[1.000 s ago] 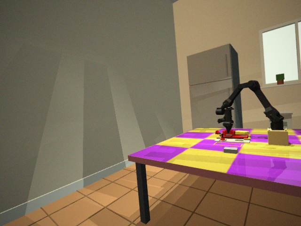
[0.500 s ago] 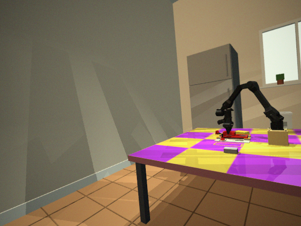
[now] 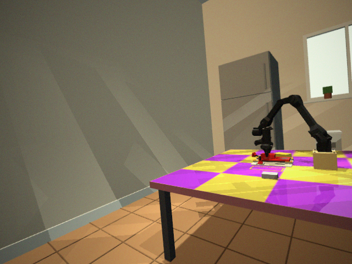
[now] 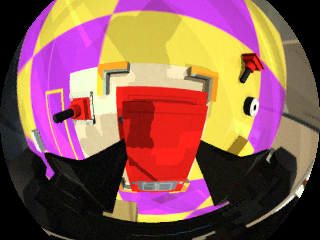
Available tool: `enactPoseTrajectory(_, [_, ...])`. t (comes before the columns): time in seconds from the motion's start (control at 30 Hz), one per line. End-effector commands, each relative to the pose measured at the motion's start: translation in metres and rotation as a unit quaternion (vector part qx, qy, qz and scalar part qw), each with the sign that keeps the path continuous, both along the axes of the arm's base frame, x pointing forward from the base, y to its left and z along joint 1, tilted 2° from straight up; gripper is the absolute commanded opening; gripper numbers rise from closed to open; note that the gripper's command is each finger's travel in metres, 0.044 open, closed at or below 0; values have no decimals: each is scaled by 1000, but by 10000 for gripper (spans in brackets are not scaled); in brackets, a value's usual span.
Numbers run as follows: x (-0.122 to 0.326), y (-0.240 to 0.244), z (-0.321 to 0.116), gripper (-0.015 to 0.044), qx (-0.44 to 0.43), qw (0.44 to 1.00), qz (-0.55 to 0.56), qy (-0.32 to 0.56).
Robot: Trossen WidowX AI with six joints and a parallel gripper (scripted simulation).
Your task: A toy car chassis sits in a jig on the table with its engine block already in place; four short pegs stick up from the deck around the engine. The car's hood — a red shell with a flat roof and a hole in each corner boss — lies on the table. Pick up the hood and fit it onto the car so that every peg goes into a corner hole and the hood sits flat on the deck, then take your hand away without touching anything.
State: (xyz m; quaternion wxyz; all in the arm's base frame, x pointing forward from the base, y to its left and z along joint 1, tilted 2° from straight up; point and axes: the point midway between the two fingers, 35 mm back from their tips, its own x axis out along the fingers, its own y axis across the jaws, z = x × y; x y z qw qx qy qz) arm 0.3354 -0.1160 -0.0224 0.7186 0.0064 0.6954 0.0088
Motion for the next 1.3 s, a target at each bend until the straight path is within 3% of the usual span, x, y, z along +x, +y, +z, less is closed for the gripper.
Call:
enactPoseTrajectory(0.0, [-2, 0, -3, 0, 1, 1000, -2, 5])
enactPoseTrajectory(1.0, [0, 0, -1, 0, 0, 1000, -1, 1])
enactPoseTrajectory(1.27, [0, 0, 0, 210, 0, 1000, 0, 0])
